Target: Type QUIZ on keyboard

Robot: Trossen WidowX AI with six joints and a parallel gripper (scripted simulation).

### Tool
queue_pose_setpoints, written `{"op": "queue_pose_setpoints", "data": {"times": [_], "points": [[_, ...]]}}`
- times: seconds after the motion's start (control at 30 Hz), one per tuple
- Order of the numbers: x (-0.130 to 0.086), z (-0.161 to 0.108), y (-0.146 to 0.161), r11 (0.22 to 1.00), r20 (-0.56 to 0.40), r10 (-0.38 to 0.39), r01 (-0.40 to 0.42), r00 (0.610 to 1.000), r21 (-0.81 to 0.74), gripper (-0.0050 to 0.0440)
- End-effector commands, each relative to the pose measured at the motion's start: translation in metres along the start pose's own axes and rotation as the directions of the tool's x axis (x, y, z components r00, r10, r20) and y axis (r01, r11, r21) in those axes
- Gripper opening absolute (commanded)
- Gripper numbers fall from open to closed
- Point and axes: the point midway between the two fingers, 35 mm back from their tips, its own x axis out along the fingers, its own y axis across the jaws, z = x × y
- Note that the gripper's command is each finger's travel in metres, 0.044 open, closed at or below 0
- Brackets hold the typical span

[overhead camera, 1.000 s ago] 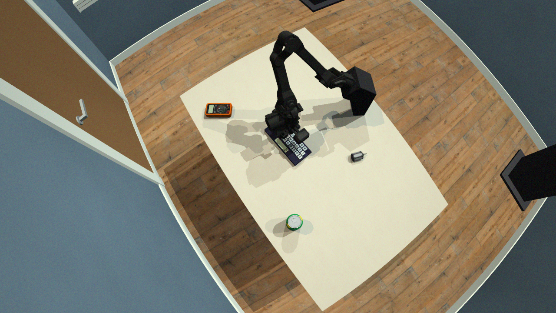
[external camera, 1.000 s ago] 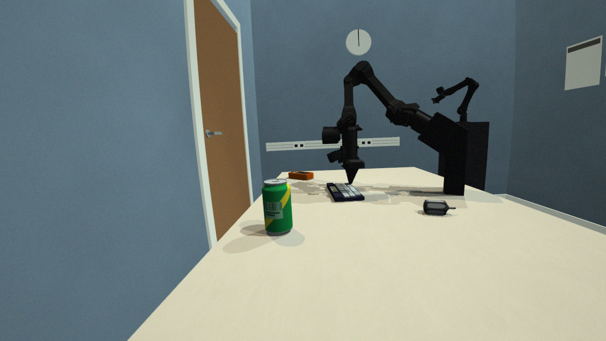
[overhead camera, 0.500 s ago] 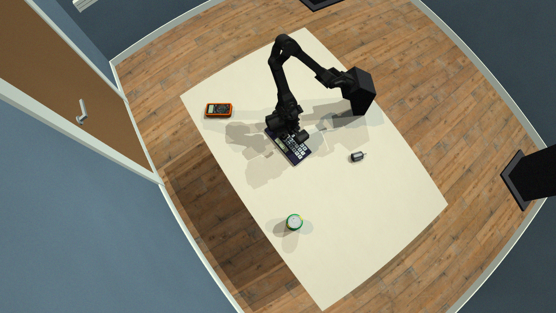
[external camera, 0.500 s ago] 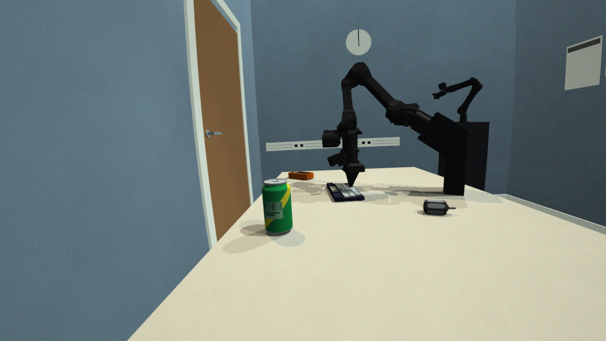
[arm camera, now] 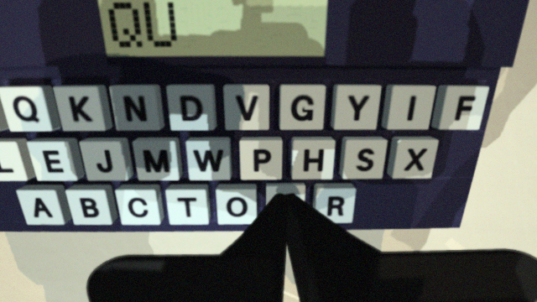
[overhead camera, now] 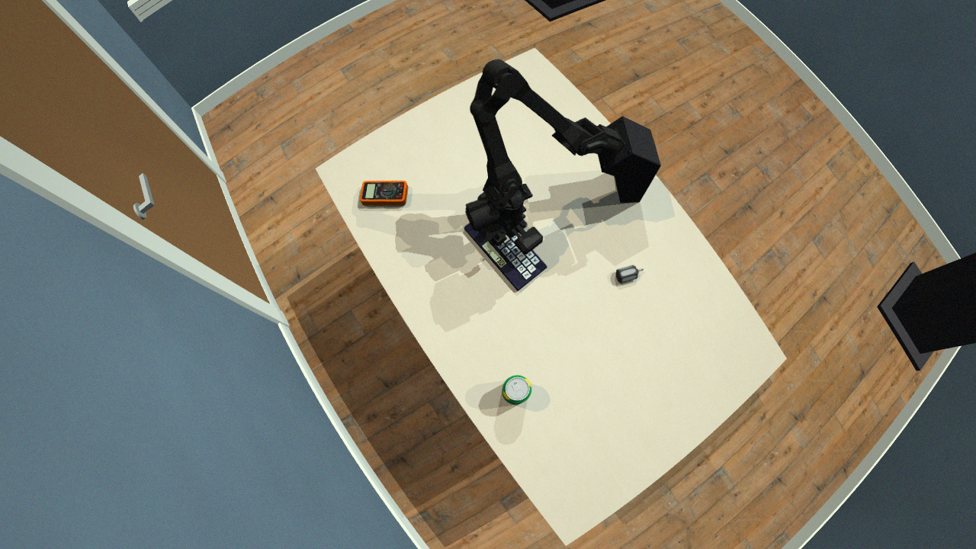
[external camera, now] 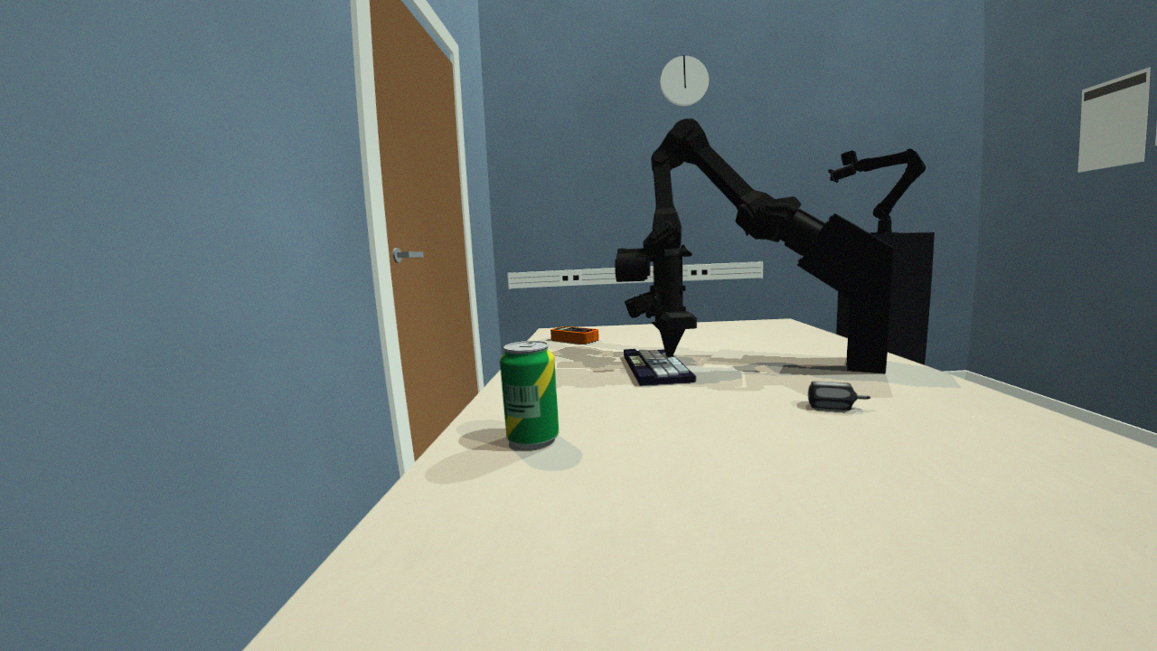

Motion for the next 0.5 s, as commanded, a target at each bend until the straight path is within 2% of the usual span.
{"op": "queue_pose_setpoints", "data": {"times": [0.0,0.47], "points": [[0.0014,0.0022,-0.0017,1.0,0.004,-0.003,0.003,1.0,0.0,-0.005],[-0.0075,0.0066,-0.0031,1.0,0.02,-0.007,0.007,1.0,0.013,-0.005]]}}
